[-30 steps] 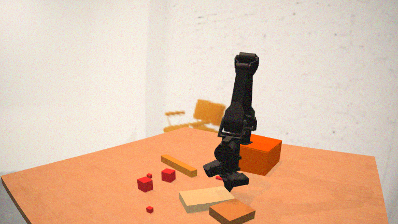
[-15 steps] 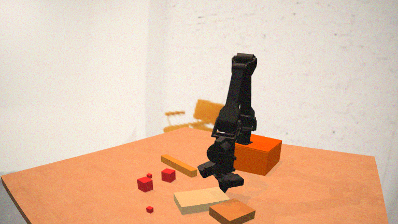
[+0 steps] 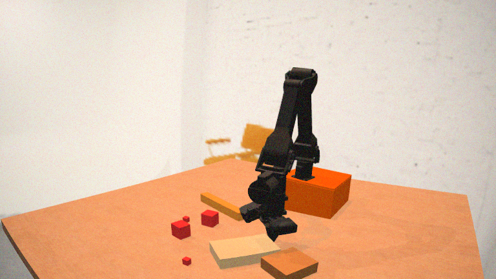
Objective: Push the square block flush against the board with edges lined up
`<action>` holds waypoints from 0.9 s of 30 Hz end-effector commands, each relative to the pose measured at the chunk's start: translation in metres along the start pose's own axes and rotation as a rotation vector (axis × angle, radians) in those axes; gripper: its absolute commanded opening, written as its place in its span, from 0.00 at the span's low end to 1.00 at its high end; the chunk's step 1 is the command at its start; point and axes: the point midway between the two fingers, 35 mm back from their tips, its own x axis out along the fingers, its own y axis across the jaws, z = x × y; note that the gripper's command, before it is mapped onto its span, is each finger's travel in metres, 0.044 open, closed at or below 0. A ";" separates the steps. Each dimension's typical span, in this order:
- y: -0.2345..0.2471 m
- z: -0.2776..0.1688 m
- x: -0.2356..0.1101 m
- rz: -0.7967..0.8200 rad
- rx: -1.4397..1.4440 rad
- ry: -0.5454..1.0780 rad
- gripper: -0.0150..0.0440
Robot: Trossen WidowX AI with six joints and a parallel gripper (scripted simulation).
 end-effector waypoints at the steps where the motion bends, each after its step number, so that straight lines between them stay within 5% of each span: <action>1: 0.000 0.008 0.002 -0.004 0.000 -0.005 0.25; 27: 0.003 0.005 0.002 -0.004 0.000 -0.004 0.25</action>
